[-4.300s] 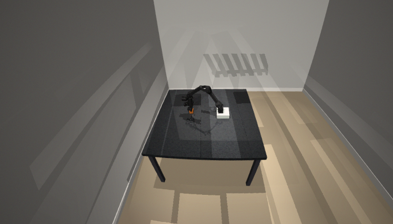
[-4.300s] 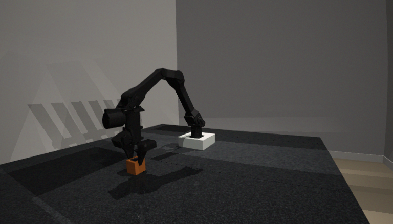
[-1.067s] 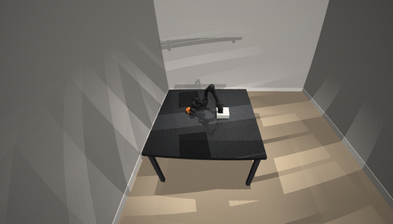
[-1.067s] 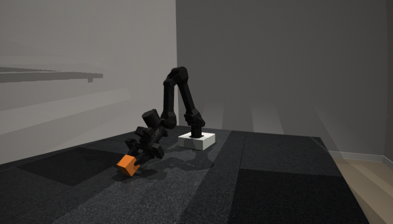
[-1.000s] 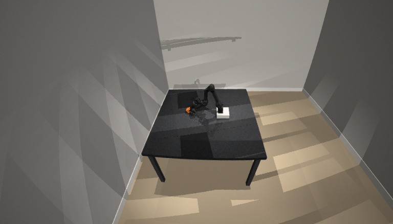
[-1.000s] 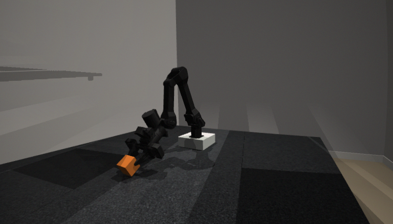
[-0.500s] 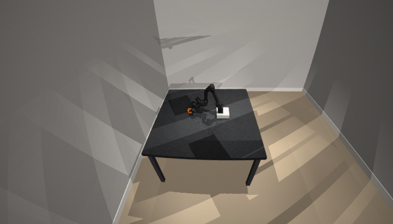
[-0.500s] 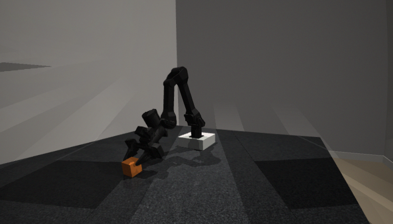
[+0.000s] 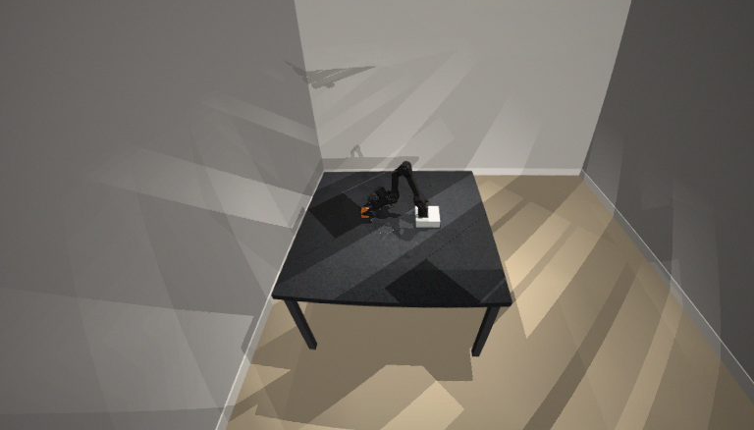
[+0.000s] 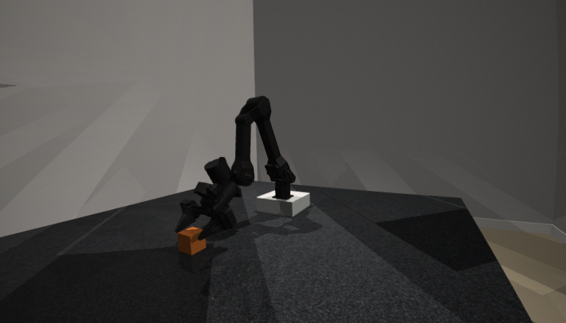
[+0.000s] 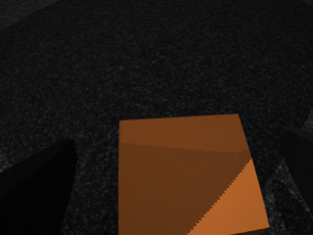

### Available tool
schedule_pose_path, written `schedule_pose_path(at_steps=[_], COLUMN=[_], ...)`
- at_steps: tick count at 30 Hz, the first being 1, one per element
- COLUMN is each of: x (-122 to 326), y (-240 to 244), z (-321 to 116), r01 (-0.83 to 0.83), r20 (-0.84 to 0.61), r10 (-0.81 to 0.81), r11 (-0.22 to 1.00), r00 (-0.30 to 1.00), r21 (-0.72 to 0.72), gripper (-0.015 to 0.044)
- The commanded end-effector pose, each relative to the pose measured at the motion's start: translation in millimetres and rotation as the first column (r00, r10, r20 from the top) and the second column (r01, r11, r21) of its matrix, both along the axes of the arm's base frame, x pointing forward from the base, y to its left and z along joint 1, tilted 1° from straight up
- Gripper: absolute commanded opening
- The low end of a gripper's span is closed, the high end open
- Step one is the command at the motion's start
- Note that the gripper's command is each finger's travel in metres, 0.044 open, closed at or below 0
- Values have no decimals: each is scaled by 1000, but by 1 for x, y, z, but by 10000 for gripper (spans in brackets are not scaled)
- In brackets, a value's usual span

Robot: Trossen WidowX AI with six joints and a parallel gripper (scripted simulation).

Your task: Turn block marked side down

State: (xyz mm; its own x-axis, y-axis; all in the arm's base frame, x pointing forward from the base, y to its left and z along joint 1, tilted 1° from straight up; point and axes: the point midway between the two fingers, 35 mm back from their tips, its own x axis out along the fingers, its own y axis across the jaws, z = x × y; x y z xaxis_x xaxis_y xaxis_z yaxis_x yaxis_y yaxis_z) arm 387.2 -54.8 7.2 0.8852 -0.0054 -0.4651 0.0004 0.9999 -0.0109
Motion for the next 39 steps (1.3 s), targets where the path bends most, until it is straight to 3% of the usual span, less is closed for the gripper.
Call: schedule_pose_path(at_steps=[1, 21, 28, 35, 39], x=[0, 0, 12, -15, -20], y=[1, 0, -3, 0, 1], z=[-1, -1, 15, 64, 70], r01=[-1, 0, 9, 5, 4], r20=[-2, -8, -252, -503, -526], r10=[1, 1, -6, -3, -2], r11=[1000, 1000, 1000, 1000, 1000], r00=[1000, 1000, 968, 864, 851], r21=[6, 6, 9, 4, 3], gripper=[440, 440, 440, 440, 440])
